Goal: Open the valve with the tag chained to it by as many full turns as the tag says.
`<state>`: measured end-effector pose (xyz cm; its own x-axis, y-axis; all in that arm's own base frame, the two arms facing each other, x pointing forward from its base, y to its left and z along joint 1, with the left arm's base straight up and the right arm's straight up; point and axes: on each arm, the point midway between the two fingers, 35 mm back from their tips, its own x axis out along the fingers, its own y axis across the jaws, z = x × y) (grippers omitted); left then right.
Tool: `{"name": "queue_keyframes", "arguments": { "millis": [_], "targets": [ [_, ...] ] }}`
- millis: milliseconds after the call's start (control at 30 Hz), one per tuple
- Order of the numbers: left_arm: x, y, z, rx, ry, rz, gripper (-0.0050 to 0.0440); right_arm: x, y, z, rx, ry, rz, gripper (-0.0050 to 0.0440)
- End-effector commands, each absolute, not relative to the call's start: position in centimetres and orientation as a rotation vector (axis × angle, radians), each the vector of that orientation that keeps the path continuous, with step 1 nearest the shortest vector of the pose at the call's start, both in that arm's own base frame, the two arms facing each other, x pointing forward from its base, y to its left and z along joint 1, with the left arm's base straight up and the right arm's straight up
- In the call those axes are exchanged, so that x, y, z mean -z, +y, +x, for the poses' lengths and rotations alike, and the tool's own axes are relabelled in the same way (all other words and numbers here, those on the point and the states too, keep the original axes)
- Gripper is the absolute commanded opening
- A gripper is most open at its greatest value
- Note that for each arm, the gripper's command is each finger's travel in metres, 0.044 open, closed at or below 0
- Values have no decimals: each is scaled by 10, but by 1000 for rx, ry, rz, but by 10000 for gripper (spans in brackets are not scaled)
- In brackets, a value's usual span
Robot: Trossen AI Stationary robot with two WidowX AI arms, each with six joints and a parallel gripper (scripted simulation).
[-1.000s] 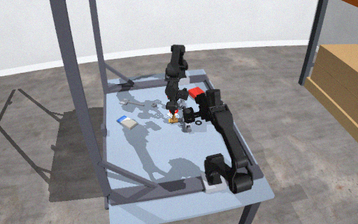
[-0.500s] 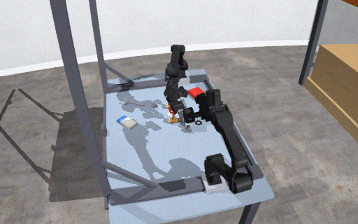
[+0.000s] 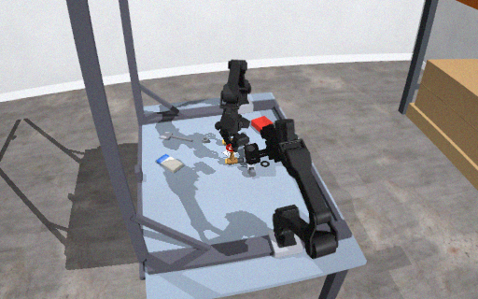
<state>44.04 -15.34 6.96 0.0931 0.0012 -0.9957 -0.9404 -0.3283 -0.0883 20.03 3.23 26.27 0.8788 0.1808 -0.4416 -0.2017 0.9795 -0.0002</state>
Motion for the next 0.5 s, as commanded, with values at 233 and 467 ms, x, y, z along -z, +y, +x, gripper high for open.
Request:
{"name": "queue_keyframes", "arguments": {
  "millis": [233, 467],
  "targets": [
    [-80, -154, 442, -1378, 947, -1551, 212, -269, 33, 200, -203, 440, -47, 400],
    [-84, -153, 443, -1368, 946, -1555, 284, -269, 33, 200, -203, 440, -47, 400]
  ]
}}
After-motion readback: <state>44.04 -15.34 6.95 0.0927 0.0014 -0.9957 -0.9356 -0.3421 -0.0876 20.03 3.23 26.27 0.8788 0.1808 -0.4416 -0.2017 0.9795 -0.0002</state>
